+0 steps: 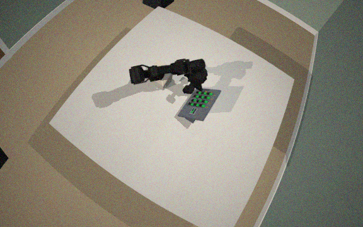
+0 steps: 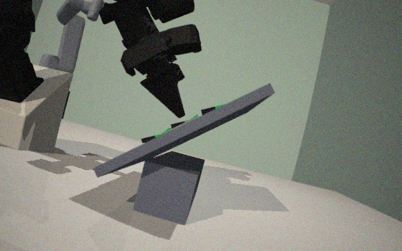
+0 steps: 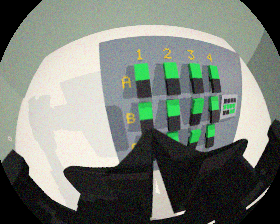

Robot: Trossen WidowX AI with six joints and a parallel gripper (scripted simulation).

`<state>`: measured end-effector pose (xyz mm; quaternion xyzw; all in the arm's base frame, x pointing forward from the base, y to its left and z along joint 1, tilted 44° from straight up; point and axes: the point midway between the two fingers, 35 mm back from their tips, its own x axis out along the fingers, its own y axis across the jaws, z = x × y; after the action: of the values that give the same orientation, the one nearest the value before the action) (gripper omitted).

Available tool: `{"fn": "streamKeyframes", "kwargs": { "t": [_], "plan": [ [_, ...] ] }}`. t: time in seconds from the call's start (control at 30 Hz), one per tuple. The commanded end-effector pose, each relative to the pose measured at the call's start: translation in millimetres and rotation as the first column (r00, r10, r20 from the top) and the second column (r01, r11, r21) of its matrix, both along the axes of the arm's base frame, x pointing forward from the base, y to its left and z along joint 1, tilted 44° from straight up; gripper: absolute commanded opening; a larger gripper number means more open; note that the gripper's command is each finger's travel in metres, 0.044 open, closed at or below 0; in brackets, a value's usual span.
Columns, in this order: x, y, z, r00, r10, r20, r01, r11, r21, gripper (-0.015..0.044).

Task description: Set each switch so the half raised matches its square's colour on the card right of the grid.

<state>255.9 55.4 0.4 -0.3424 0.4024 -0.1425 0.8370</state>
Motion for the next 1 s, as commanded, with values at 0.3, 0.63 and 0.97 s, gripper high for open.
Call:
{"fn": "streamKeyframes", "kwargs": {
  "t": [0.3,0.63,0.97],
  "plan": [
    [6.1,-6.1,-8.6,1.0,0.004,-0.008,-0.004,1.0,-0.003,0.0],
    [6.1,-6.1,-8.6,1.0,0.004,-0.008,-0.004,1.0,-0.003,0.0],
    [6.5,-6.5,-9.0,1.0,0.004,-0.008,-0.004,1.0,-0.003,0.0]
  ]
}}
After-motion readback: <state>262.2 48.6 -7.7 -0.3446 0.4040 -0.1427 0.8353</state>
